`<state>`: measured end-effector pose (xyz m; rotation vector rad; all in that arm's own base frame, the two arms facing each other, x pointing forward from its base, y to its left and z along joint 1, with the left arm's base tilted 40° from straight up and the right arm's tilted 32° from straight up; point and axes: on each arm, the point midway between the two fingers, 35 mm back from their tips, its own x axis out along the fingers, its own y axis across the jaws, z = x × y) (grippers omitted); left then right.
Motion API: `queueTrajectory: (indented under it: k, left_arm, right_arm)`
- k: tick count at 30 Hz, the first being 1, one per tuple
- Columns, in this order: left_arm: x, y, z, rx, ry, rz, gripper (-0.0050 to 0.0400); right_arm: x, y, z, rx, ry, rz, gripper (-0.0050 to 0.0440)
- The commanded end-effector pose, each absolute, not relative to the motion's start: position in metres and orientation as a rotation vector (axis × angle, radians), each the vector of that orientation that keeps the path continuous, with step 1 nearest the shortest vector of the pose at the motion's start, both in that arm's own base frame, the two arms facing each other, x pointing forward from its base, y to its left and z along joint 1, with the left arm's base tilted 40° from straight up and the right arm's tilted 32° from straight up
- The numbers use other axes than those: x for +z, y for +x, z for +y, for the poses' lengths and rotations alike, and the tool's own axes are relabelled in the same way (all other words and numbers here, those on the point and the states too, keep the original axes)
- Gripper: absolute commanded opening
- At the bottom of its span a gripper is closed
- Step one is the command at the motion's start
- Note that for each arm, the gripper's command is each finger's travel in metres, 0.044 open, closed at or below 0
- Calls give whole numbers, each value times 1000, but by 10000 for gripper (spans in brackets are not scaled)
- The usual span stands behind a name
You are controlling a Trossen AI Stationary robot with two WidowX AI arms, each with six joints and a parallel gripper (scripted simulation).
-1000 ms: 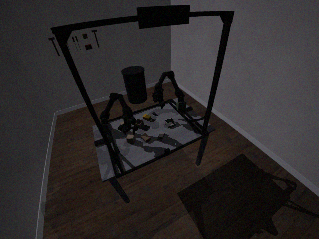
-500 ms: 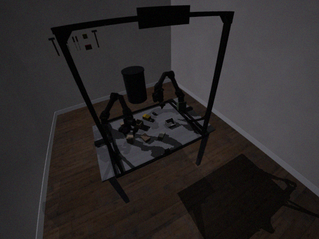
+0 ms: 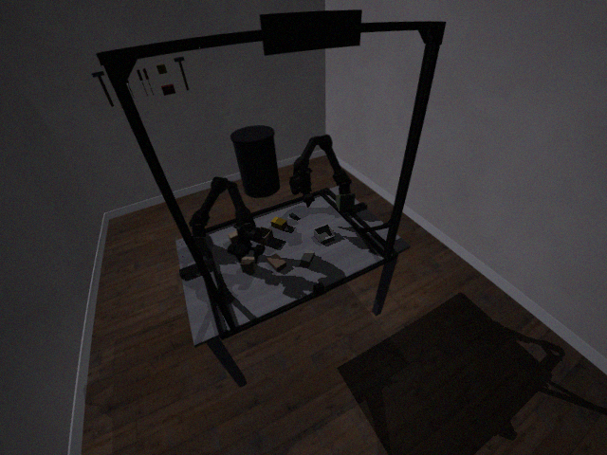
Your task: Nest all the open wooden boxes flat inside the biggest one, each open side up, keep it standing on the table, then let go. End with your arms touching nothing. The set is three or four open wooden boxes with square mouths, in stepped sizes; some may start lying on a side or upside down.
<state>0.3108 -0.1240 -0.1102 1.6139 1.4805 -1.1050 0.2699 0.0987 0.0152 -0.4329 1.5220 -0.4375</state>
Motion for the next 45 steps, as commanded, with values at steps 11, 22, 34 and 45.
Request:
queueTrajectory:
  k: [11, 22, 34, 45]
  left_arm:
    - [-129, 306, -106, -1145, 1577, 1486, 400]
    - [-140, 306, -96, -1163, 1552, 1472, 400]
    - [-152, 305, -84, -1181, 1525, 1454, 400]
    - [-152, 305, -84, -1181, 1525, 1454, 353]
  right_arm:
    - [15, 269, 99, -434, -434, 1527, 400]
    - [15, 269, 99, -434, -434, 1527, 400]
    - [15, 269, 99, -434, -434, 1527, 400]
    - [15, 269, 99, -434, -434, 1527, 400]
